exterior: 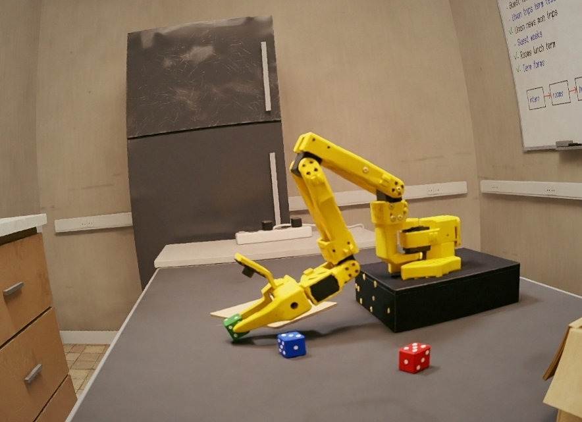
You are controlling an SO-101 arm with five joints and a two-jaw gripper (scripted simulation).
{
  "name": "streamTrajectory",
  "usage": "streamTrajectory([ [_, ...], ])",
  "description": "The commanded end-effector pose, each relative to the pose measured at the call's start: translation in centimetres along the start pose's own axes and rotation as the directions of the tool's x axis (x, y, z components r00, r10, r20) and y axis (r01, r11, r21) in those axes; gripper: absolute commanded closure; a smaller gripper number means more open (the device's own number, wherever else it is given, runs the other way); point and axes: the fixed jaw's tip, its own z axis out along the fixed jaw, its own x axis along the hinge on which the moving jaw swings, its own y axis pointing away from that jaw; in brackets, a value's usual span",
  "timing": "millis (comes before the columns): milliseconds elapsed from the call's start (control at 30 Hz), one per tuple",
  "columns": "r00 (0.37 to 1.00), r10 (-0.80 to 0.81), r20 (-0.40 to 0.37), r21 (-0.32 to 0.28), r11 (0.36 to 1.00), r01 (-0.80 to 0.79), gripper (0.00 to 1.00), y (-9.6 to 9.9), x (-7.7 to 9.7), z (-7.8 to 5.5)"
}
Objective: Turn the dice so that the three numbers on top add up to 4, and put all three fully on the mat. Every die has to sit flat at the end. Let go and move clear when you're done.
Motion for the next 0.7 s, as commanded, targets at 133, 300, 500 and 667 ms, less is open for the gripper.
streamTrajectory([
  [133,1.0,0.014,0.007,0.005,1.0,-0.014,1.0,-0.14,0.41,0.19],
  [300,1.0,0.014,0.007,0.005,1.0,-0.014,1.0,-0.14,0.48,0.22],
  [500,1.0,0.014,0.007,0.005,1.0,-0.014,1.0,-0.14,0.5,0.23],
  [667,1.0,0.014,0.007,0.005,1.0,-0.014,1.0,-0.14,0.58,0.26],
])
